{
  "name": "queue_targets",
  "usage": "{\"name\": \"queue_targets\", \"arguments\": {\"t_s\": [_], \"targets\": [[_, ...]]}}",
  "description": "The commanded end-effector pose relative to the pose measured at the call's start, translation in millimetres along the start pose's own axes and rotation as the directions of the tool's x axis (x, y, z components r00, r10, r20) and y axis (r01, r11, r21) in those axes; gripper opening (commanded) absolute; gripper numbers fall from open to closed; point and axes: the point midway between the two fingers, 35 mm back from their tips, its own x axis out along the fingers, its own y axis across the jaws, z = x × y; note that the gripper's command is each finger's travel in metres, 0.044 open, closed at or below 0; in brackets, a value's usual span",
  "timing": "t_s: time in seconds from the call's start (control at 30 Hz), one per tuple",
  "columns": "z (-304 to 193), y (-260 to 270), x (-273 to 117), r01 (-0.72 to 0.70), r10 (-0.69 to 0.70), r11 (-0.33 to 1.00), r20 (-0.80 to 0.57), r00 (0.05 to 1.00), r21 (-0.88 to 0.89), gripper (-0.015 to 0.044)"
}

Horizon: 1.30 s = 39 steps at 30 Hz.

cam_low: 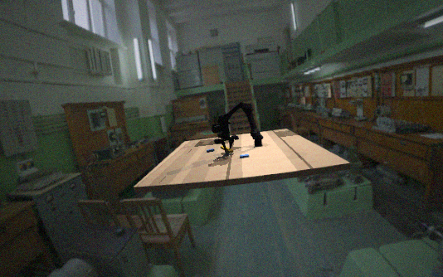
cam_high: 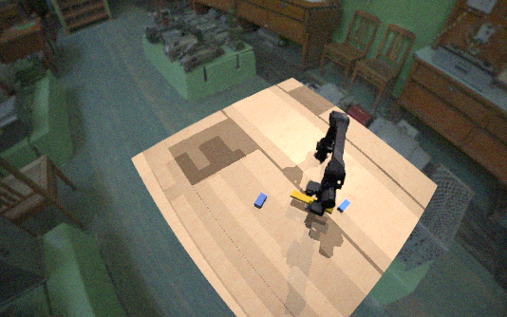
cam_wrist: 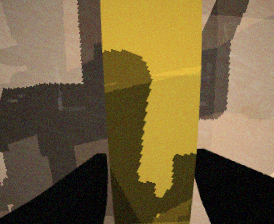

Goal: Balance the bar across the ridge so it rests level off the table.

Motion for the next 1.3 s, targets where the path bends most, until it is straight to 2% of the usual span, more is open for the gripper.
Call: {"name": "queue_targets", "arguments": {"t_s": [0.0, 0.2, 0.53, 0.67, 0.93, 1.27], "targets": [[0, 0, 0, 0.0, 0.0, 1.0, 0.0, 1.0, 0.0, 0.0185], [0, 0, 0, 0.0, 0.0, 1.0, 0.0, 1.0, 0.0, 0.0185], [0, 0, 0, 0.0, 0.0, 1.0, 0.0, 1.0, 0.0, 0.044], [0, 1, -8, 0.0, 0.0, 1.0, 0.0, 1.0, 0.0, 0.044], [0, 0, -98, 0.0, 0.0, 1.0, 0.0, 1.0, 0.0, 0.044], [0, 0, -100, 0.0, 0.0, 1.0, 0.0, 1.0, 0.0, 0.044]]}}
